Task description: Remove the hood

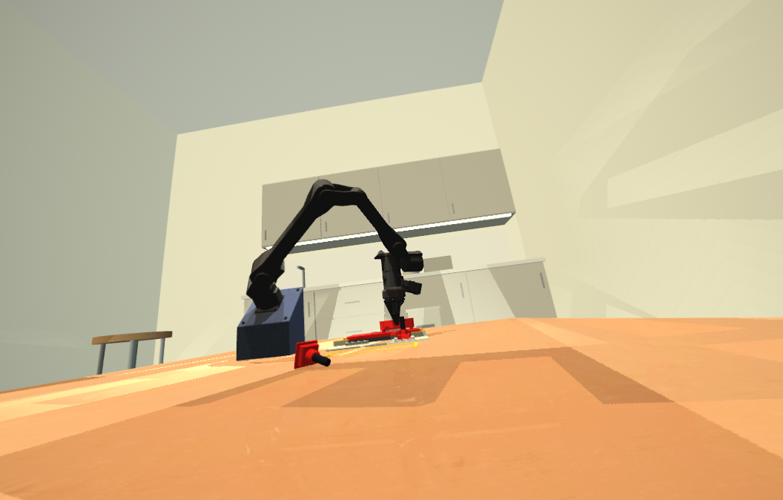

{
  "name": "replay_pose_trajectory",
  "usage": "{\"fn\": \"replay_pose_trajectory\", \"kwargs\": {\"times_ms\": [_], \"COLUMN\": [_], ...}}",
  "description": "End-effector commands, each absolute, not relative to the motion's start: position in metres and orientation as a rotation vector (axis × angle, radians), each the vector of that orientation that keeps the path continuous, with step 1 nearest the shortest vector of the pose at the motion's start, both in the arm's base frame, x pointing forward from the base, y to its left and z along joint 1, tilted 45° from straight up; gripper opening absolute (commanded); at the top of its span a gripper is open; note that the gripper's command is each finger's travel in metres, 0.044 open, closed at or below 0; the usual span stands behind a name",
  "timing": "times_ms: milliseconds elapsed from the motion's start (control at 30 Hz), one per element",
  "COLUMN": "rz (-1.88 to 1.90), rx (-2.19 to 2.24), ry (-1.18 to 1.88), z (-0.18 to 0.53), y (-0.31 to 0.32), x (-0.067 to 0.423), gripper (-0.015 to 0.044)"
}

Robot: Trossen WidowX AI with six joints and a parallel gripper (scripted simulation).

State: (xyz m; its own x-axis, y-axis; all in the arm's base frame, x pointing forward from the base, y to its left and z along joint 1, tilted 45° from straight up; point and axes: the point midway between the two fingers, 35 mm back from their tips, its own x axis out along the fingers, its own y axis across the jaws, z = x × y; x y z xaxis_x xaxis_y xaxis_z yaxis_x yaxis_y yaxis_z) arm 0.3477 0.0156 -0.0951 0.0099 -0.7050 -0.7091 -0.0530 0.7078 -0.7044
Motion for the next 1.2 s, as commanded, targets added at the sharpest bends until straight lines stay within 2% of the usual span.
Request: {"fn": "replay_pose_trajectory", "kwargs": {"times_ms": [0,1167], "rz": [-0.567,-0.565], "rx": [-0.648,-0.646], "ry": [1.485,1.486], "z": [-0.09,-0.062], "y": [0.021,0.049], "x": [0.349,0.349], "gripper": [0.0,0.0]}}
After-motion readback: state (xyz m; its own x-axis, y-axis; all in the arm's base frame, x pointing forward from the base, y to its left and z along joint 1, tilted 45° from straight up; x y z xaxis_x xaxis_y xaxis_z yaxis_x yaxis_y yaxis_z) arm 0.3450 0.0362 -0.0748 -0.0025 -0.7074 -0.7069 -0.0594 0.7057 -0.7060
